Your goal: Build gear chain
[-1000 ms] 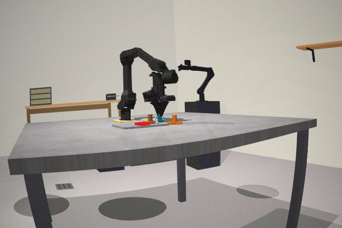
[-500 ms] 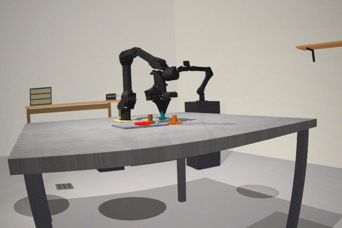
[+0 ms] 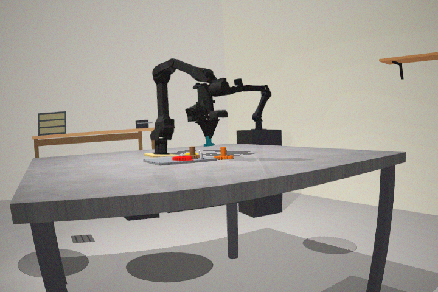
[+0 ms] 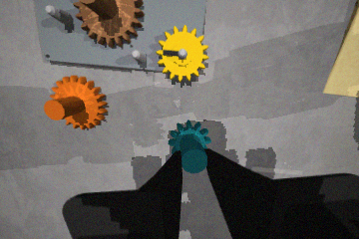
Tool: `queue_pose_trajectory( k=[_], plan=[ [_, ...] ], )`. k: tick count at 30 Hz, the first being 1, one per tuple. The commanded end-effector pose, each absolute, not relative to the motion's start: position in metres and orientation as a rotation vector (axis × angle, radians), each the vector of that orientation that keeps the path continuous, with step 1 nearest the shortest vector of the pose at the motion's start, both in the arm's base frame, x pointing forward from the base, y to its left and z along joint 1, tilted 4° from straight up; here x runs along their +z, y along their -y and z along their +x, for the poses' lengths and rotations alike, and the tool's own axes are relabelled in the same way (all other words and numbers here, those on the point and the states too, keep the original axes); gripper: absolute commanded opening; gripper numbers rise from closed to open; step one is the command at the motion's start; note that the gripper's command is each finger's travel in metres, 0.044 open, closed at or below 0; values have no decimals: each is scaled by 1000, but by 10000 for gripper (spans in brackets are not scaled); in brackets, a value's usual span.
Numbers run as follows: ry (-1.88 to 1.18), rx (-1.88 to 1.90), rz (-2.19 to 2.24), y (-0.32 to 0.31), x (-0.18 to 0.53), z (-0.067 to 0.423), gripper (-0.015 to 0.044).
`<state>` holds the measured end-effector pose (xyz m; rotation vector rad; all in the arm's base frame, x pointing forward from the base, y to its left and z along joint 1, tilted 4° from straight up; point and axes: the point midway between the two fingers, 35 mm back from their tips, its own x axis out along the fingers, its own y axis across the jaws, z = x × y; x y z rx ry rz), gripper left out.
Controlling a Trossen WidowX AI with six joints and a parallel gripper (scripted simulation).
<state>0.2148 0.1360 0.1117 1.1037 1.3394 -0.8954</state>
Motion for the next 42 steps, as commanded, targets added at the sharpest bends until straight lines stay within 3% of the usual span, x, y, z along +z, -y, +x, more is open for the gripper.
queue_pose_trajectory(
  k=[1, 42],
  plan=[
    [-1339, -888, 1107, -137, 120, 217, 0],
    [-1345, -937, 1077, -121, 196, 210, 0]
  ],
)
